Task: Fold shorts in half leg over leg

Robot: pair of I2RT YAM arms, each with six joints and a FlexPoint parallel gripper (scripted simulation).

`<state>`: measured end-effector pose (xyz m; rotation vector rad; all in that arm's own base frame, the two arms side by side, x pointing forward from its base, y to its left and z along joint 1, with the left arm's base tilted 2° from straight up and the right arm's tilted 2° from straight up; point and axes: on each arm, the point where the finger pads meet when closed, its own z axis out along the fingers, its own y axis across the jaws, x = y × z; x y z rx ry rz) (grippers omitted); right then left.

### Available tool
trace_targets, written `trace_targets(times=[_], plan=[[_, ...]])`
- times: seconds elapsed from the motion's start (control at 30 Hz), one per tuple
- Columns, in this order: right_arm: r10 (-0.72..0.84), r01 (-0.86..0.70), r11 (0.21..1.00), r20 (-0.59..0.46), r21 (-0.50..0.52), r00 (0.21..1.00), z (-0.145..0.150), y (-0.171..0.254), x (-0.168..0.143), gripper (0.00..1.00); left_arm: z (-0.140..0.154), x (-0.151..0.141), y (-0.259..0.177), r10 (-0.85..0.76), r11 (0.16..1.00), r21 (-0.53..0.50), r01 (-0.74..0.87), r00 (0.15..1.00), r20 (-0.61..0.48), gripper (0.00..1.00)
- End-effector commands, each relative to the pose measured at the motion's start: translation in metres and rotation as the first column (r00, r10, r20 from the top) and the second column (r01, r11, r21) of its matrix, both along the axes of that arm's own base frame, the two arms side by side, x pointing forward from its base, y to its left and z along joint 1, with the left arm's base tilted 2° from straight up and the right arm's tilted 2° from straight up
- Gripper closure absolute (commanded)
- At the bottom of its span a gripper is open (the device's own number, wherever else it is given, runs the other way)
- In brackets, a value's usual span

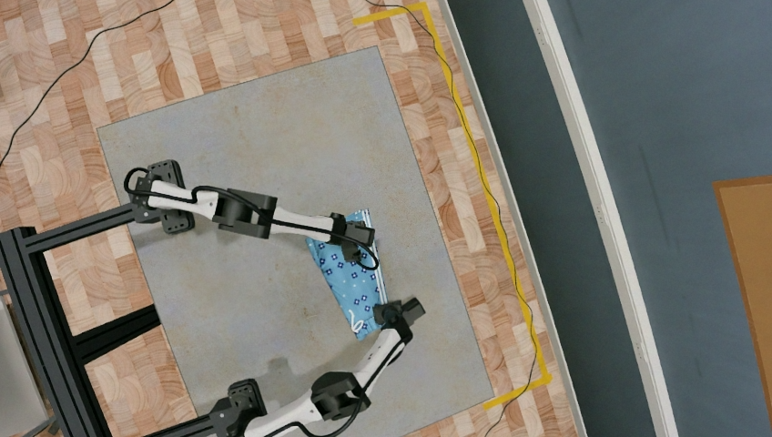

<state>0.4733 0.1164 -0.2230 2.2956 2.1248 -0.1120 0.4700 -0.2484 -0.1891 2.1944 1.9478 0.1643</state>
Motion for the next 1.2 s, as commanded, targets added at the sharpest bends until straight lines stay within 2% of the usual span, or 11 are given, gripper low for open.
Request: trace_targets(times=[0.0, 0.43, 0.57, 0.67, 0.73, 0.97, 1.1, 1.13, 1.17], plan=[[-0.004, 0.000, 0.999, 0.100, 0.032, 0.995, 0.031, 0.010, 0.023, 0.45, 0.033, 0.014, -0.012, 0.010, 0.999, -0.039, -0.007, 0.997, 0.079, 0.45], [-0.003, -0.001, 0.999, 0.109, 0.035, 0.994, 0.062, 0.010, -0.004, 0.45, 0.063, -0.015, -0.018, 0.007, 0.999, -0.043, -0.004, 0.997, 0.080, 0.45], [-0.016, 0.012, 0.999, 0.116, 0.037, 0.993, 0.067, 0.004, -0.003, 0.45, 0.068, -0.004, -0.014, 0.023, 0.998, -0.053, -0.018, 0.995, 0.097, 0.45], [-0.002, -0.002, 0.999, 0.108, 0.034, 0.994, 0.073, 0.009, -0.015, 0.45, 0.062, -0.010, -0.009, 0.026, 0.999, -0.041, -0.023, 0.997, 0.078, 0.45], [-0.003, -0.001, 0.999, 0.110, 0.035, 0.994, 0.079, 0.008, -0.019, 0.45, 0.070, -0.002, -0.014, 0.026, 0.998, -0.055, -0.020, 0.995, 0.101, 0.45], [-0.006, 0.002, 0.999, 0.112, 0.035, 0.994, 0.095, 0.006, -0.033, 0.45, 0.069, -0.006, -0.018, 0.015, 0.998, -0.058, -0.010, 0.996, 0.090, 0.45], [-0.013, 0.008, 0.999, 0.121, 0.038, 0.993, 0.097, 0.004, -0.029, 0.45, 0.069, -0.006, -0.018, 0.015, 0.998, -0.058, -0.010, 0.996, 0.090, 0.45], [-0.008, 0.005, 1.000, 0.099, 0.031, 0.995, 0.088, 0.002, -0.035, 0.45, 0.069, -0.006, -0.018, 0.015, 0.998, -0.057, -0.010, 0.996, 0.090, 0.45], [-0.012, 0.009, 0.999, 0.103, 0.032, 0.995, 0.094, 0.002, -0.036, 0.45, 0.069, -0.006, -0.018, 0.015, 0.998, -0.057, -0.010, 0.996, 0.090, 0.45]])
